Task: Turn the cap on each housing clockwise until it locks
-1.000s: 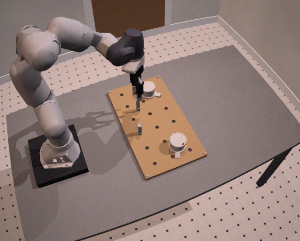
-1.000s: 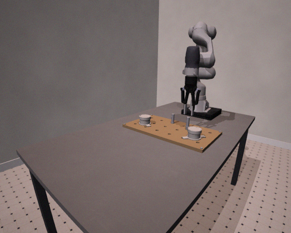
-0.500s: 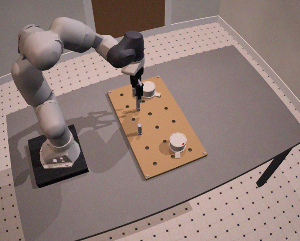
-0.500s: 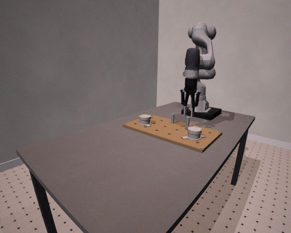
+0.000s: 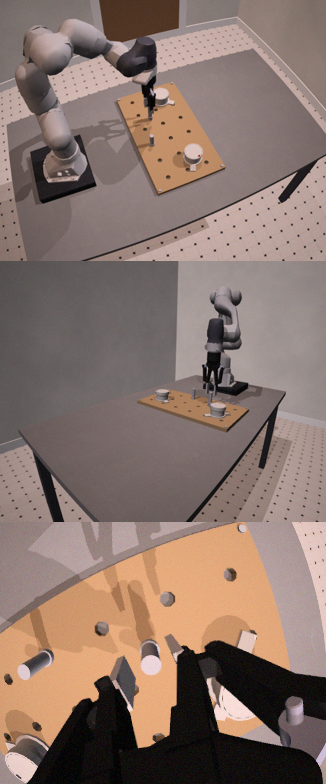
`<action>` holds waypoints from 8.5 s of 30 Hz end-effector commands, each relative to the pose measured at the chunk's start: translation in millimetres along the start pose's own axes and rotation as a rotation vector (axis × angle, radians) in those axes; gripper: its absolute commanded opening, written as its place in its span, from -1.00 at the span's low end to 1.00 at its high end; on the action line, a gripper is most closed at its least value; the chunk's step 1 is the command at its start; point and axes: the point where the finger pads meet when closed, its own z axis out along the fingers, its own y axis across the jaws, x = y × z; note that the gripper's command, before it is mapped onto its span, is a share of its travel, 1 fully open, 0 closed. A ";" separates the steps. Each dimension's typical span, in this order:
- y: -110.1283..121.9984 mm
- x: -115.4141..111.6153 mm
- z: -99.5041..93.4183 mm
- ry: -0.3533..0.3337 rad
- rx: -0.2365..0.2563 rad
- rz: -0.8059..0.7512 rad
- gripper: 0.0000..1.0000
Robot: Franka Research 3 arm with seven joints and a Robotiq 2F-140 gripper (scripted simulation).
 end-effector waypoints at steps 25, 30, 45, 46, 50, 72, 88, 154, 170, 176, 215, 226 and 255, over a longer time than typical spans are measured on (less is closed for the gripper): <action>-0.5 -3.7 29.7 -0.010 0.000 0.013 -0.28; -0.5 -3.8 33.5 -0.010 0.000 0.013 -0.28; -0.4 -3.9 38.1 -0.010 0.000 0.013 -0.28; -0.4 -3.9 38.2 -0.010 0.000 0.013 -0.28; -0.4 -3.9 38.4 -0.010 0.000 0.013 -0.28; -0.4 -3.9 38.4 -0.010 0.000 0.013 -0.28; -0.4 -3.9 38.4 -0.010 0.000 0.013 -0.80; -0.4 -3.9 38.4 -0.010 0.000 0.013 -0.80; -0.5 -3.9 35.8 -0.010 0.000 0.013 -0.80; -0.5 -3.8 32.6 -0.010 0.000 0.013 -0.80; -0.4 -3.3 -24.8 -0.010 0.000 0.013 -0.80; -0.5 -3.0 -47.7 -0.010 0.000 0.013 -0.80; -0.5 -2.8 -68.6 -0.010 0.000 0.013 -0.80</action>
